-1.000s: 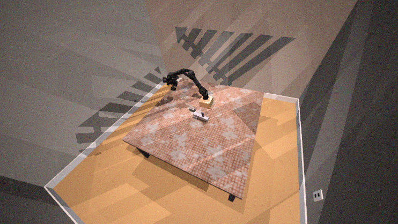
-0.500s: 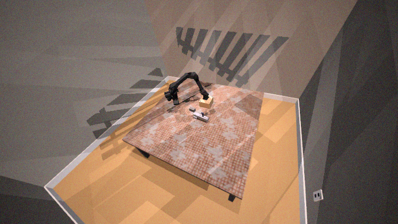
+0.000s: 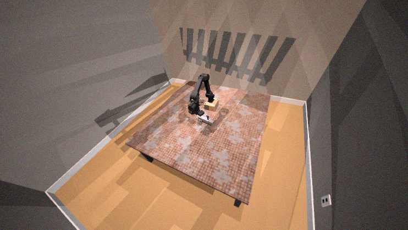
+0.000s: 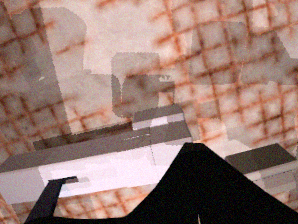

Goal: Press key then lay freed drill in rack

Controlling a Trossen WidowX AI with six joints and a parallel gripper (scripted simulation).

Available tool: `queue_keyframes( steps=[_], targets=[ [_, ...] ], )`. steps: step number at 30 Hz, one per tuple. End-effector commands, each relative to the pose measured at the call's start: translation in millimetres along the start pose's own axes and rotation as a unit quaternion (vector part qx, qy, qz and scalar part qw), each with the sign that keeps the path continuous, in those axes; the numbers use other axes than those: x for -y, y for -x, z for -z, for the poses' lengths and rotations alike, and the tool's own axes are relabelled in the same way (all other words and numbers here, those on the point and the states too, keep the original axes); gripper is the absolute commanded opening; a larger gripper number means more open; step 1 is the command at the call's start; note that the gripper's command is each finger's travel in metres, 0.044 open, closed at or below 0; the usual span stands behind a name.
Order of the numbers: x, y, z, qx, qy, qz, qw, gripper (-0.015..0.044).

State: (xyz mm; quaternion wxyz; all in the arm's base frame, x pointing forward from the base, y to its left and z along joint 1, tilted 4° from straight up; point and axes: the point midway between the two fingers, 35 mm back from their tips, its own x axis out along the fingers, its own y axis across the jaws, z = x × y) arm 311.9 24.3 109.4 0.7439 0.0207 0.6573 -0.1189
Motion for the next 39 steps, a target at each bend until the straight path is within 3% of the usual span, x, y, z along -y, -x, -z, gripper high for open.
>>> queue_keyframes(
  steps=[1,6,39],
  targets=[
    [-50,7,34,-0.007,0.058,-0.04,0.998,0.0],
    [-91,13,72,-0.018,0.117,-0.073,0.99,0.0],
    [-94,-8,70,-0.018,0.117,-0.073,0.99,0.0]
  ],
)
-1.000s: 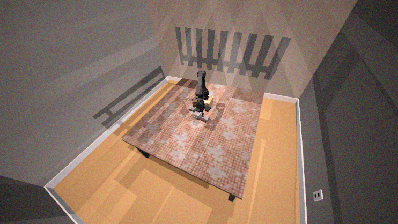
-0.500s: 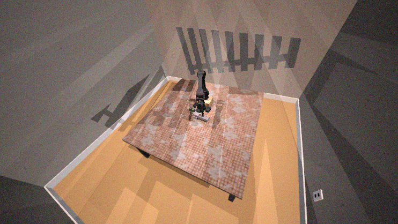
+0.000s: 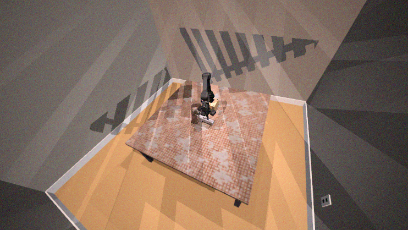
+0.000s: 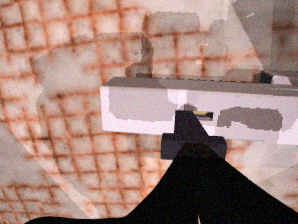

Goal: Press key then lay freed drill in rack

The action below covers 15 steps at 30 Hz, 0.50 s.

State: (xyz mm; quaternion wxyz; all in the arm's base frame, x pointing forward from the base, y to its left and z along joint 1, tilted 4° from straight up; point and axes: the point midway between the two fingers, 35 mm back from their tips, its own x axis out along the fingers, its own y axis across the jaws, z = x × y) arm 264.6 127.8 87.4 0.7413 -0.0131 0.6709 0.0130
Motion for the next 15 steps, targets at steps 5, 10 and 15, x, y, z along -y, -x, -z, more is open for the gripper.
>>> queue_keyframes(
  steps=[5,10,15],
  targets=[
    [0.3,-8.4,2.9,-0.008,0.003,0.001,1.0,0.0],
    [0.3,-9.9,4.7,-0.008,0.003,0.001,1.0,0.0],
    [0.2,-11.3,6.5,-0.008,0.003,0.001,1.0,0.0]
  ],
)
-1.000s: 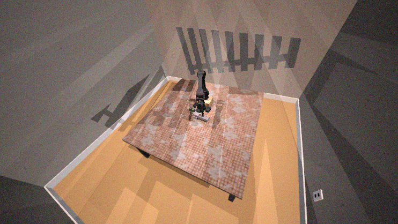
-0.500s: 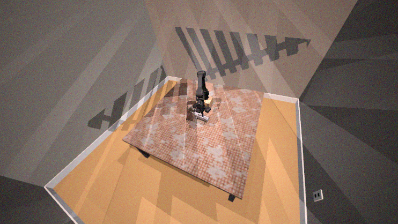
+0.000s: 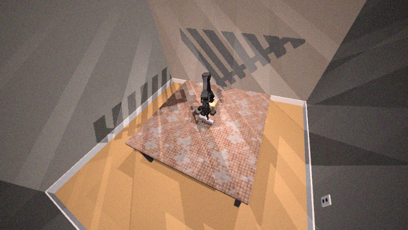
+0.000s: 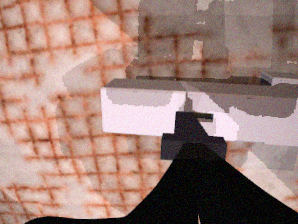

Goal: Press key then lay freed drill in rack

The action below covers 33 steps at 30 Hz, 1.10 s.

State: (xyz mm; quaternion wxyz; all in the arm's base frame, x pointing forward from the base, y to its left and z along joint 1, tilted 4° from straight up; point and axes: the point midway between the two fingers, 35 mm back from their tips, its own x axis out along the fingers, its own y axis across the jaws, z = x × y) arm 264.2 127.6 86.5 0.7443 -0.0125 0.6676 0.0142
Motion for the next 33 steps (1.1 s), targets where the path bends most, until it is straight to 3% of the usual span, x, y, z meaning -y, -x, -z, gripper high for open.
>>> queue_keyframes(
  steps=[1,33],
  targets=[
    [0,-11,6,-0.013,0.003,0.003,1.0,0.0],
    [0,-22,9,-0.013,0.003,0.003,1.0,0.0]
  ],
)
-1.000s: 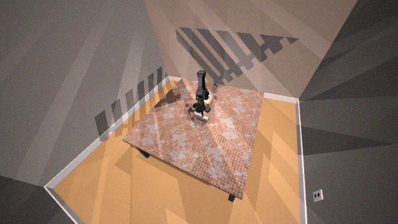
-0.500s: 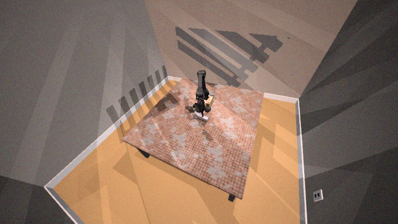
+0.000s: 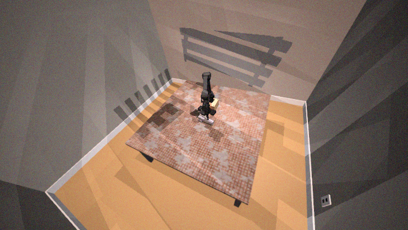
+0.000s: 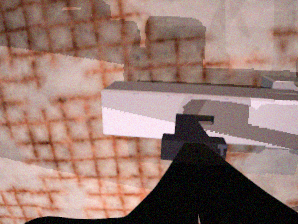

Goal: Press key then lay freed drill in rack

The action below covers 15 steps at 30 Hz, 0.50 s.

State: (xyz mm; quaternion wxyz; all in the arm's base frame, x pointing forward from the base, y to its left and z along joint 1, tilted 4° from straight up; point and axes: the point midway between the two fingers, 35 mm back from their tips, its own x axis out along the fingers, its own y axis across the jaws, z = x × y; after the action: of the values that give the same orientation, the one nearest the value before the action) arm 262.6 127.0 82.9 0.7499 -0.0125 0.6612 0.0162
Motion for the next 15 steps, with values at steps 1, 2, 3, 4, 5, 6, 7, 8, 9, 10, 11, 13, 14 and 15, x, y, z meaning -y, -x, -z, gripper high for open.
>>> queue_keyframes(
  steps=[1,2,3,4,5,6,7,8,9,10,11,13,14,15],
  targets=[
    [-0.6,-19.2,7.6,-0.021,0.001,0.004,1.0,0.0],
    [-0.6,-19.6,7.6,-0.021,0.001,0.004,1.0,0.0],
    [-0.6,-20.1,7.7,-0.021,0.001,0.004,1.0,0.0],
    [-0.6,-20.5,7.7,-0.021,0.001,0.004,1.0,0.0],
    [-0.6,-21.0,7.8,-0.021,0.001,0.004,1.0,0.0],
    [-0.7,-21.5,7.8,-0.021,0.001,0.004,1.0,0.0],
    [-0.7,-22.0,7.9,-0.021,0.001,0.004,1.0,0.0],
    [-0.7,-22.5,7.9,-0.021,0.001,0.004,1.0,0.0],
    [-0.7,-23.0,8.0,-0.021,0.001,0.004,1.0,0.0],
    [-0.7,-23.5,8.0,-0.021,0.001,0.004,1.0,0.0],
    [-0.8,-24.0,8.1,-0.021,0.001,0.004,1.0,0.0],
    [-0.8,-25.1,8.2,-0.021,0.001,0.004,1.0,0.0],
    [-0.8,-25.7,8.2,-0.021,0.001,0.004,1.0,0.0],
    [-0.9,-26.3,8.2,-0.021,0.001,0.004,1.0,0.0]
  ],
)
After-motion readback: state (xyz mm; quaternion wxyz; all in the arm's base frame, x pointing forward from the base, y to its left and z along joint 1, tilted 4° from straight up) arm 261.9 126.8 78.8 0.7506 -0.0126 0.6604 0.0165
